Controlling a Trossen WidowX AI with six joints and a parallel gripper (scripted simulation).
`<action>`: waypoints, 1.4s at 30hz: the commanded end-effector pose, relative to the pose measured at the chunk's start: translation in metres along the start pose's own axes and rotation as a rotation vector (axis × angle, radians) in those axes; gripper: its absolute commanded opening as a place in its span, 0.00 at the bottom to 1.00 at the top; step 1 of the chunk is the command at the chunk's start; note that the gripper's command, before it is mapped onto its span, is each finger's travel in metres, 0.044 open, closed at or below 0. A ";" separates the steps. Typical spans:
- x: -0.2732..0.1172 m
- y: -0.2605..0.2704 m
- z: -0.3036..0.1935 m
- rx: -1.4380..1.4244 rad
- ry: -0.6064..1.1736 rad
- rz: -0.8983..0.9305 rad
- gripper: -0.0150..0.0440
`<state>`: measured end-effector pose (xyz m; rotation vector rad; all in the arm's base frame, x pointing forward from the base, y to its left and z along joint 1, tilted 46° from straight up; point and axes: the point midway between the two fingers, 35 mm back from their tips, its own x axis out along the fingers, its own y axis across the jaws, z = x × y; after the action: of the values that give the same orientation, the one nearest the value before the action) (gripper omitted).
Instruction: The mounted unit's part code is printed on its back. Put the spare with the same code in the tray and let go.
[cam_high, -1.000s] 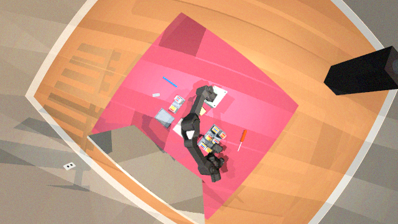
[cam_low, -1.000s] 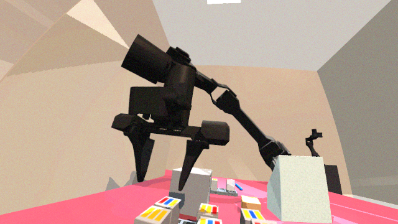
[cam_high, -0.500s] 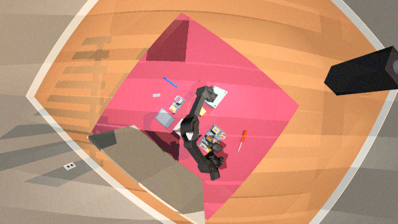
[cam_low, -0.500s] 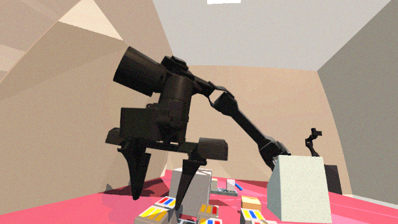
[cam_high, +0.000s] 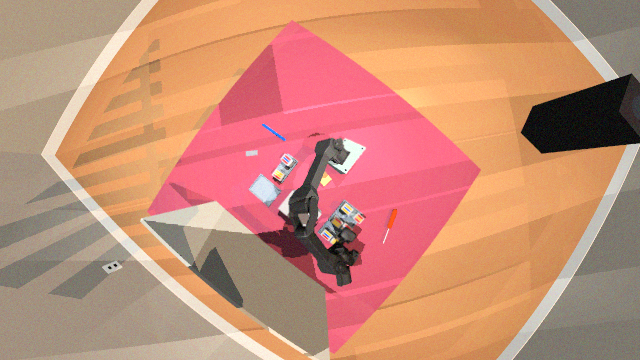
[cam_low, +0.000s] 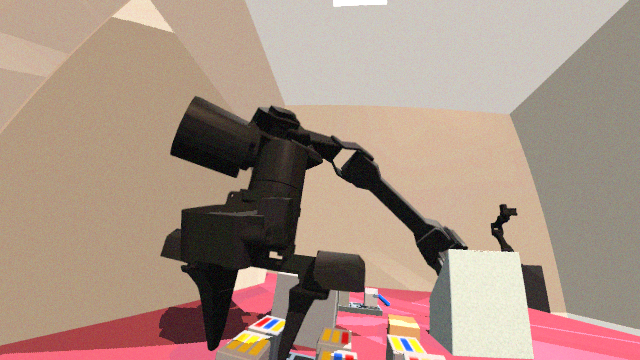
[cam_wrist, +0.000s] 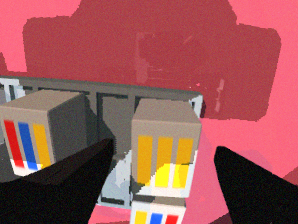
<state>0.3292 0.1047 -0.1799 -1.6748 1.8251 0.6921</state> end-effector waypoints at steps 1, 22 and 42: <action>0.006 0.000 -0.001 -0.005 0.004 -0.004 0.76; 0.024 0.002 -0.002 0.000 0.003 0.002 0.53; 0.019 0.001 -0.001 0.000 0.003 0.001 0.25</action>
<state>0.3257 0.0868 -0.1949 -1.6764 1.8311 0.6918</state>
